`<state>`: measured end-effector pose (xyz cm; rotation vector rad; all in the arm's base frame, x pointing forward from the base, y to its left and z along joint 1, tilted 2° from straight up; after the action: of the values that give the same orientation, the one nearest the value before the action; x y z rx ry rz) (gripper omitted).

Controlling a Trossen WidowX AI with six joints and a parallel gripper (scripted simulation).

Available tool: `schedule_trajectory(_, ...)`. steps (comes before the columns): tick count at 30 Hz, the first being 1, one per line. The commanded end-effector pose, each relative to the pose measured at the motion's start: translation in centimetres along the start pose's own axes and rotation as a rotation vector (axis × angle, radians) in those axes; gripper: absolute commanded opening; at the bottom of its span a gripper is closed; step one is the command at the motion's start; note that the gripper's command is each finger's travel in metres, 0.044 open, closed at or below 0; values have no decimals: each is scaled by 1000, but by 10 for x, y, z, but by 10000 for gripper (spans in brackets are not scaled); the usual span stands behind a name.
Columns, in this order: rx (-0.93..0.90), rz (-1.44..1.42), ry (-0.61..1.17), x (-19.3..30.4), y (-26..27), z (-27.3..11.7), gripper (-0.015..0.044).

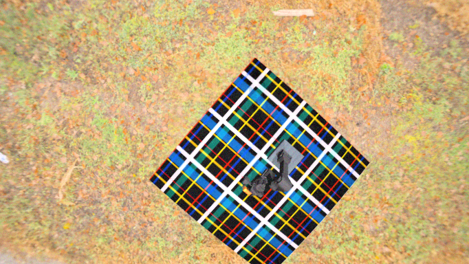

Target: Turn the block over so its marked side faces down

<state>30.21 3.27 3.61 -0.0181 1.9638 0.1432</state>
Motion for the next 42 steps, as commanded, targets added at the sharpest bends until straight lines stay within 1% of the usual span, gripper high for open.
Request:
schedule_trajectory(1, 29, 24, 64, -21, 0, 8, 440)
schedule_trajectory(5, 50, 25, 194, -42, 3, 7, 440)
schedule_trajectory(9, 60, 12, 332, -65, 8, -8, 440)
schedule_trajectory(11, 58, 5, 341, -83, 11, -16, 440)
schedule_trajectory(15, 61, -4, 398, -95, 14, -31, 440)
schedule_trajectory(19, 69, -8, 489, -91, 14, -42, 440)
schedule_trajectory(35, 69, -8, 494, -92, 14, -41, 440)
schedule_trajectory(42, 96, -6, 694, -121, 18, -16, 440)
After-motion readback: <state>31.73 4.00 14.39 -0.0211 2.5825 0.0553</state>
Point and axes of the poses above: the point midway between the two fingers, 35 mm back from their tips, its own z axis out along the fingers, its own y axis across the jaws, x = y × z, the point moved 7 cm from there along -z, back along the fingers, and after that the axes turned 8 degrees about z, right-handed, at the moved point
